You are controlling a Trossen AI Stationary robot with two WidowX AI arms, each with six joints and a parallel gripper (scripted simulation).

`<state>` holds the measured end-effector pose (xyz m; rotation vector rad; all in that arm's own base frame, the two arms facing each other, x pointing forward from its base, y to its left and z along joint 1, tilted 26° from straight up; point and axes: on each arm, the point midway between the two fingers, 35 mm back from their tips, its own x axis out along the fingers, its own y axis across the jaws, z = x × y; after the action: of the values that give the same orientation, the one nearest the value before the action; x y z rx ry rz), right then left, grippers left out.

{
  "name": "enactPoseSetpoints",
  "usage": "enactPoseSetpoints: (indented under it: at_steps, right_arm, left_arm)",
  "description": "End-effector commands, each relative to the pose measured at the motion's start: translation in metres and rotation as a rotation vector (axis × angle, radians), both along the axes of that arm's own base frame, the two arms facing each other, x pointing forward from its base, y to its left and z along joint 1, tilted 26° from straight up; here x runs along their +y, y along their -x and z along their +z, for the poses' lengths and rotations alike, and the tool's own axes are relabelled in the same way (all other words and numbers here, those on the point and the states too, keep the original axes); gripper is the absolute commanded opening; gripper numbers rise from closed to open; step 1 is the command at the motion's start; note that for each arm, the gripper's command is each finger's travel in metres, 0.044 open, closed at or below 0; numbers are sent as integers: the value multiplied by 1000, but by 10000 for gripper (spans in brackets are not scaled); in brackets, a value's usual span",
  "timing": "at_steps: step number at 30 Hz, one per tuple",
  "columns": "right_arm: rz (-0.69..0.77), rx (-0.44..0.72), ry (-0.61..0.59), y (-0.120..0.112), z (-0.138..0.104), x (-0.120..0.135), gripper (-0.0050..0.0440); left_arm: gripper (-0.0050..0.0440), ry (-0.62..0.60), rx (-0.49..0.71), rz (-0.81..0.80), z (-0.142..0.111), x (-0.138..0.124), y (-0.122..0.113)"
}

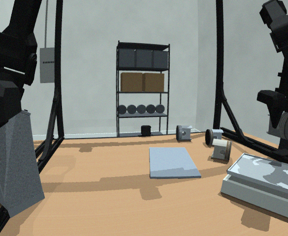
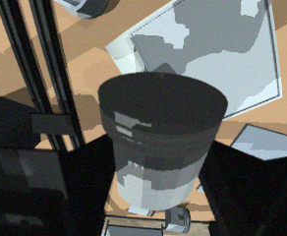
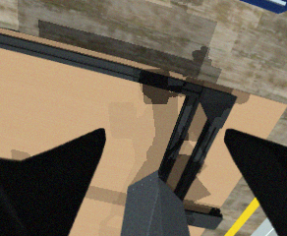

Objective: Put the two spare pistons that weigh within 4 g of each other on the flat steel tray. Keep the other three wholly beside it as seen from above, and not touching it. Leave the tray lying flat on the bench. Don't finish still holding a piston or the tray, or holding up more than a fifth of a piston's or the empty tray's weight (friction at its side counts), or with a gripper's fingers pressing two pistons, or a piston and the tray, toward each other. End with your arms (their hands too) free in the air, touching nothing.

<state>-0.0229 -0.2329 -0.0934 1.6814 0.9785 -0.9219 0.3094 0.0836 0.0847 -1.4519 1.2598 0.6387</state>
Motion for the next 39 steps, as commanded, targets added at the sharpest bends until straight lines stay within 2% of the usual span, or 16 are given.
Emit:
enactPoseSetpoints:
  at_steps: [1,7,39]
  right_arm:
    - [0,-1,-1,0,0,0,440]
    - [0,-1,-1,0,0,0,440]
    - [0,-1,-1,0,0,0,440]
  left_arm:
    - [158,-41,-35,-57,-1,-2,13]
    - [158,-102,-79,-167,-10,-9,36]
    - [158,-444,-326,-784,-10,-9,36]
